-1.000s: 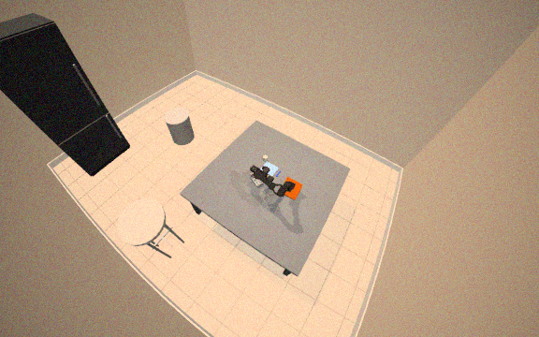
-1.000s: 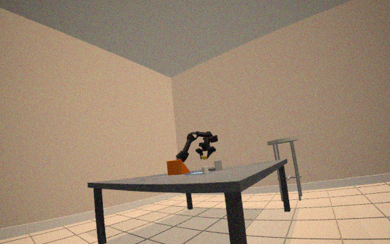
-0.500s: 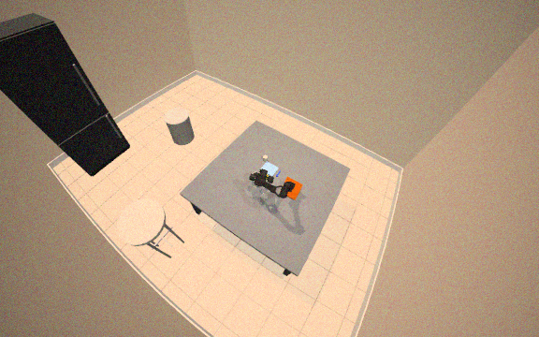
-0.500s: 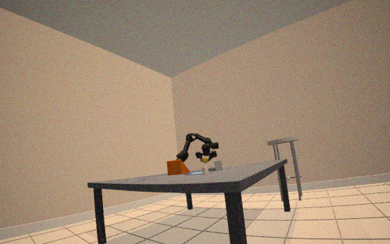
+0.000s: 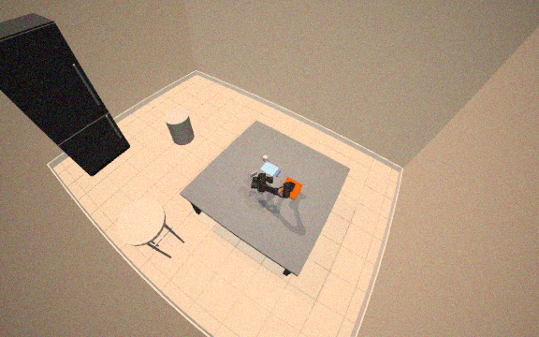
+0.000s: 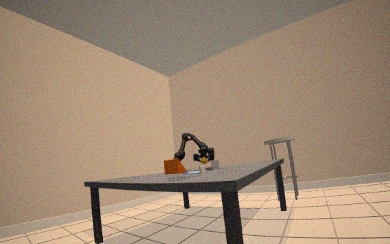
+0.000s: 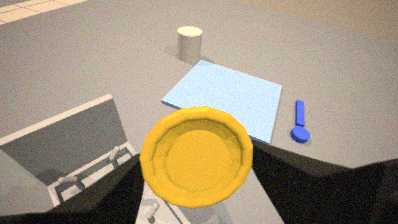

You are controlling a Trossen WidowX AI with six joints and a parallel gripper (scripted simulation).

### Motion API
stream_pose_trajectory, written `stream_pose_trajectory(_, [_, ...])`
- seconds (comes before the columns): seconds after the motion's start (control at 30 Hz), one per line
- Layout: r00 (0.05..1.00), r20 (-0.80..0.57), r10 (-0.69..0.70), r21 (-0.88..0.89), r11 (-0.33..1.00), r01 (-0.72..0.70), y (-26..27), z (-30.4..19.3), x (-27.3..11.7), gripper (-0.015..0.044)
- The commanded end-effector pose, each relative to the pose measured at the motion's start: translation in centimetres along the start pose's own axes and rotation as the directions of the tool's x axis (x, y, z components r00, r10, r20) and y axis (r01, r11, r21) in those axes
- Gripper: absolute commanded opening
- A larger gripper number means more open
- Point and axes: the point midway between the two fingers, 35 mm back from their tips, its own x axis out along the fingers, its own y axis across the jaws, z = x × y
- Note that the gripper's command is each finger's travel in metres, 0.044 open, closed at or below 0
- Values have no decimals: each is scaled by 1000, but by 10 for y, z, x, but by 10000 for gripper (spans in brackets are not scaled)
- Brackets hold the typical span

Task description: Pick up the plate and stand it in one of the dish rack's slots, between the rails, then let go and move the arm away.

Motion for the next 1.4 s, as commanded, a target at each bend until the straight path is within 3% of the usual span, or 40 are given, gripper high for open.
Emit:
stream_pose_trajectory(0.0, [997, 59, 53, -34, 998, -51, 2, -3, -1, 0])
stream_pose_trajectory(0.43, [932, 243, 271, -139, 960, -243, 11, -16, -14, 0])
stream_pose_trajectory(0.93, [778, 395, 488, -204, 872, -444, 7, -28, -41, 0])
stream_pose_trajectory(1.13, [707, 442, 552, -213, 830, -515, 0, -31, -53, 0])
stream_pose_trajectory(1.37, [699, 447, 558, -213, 825, -523, -1, -31, -54, 0])
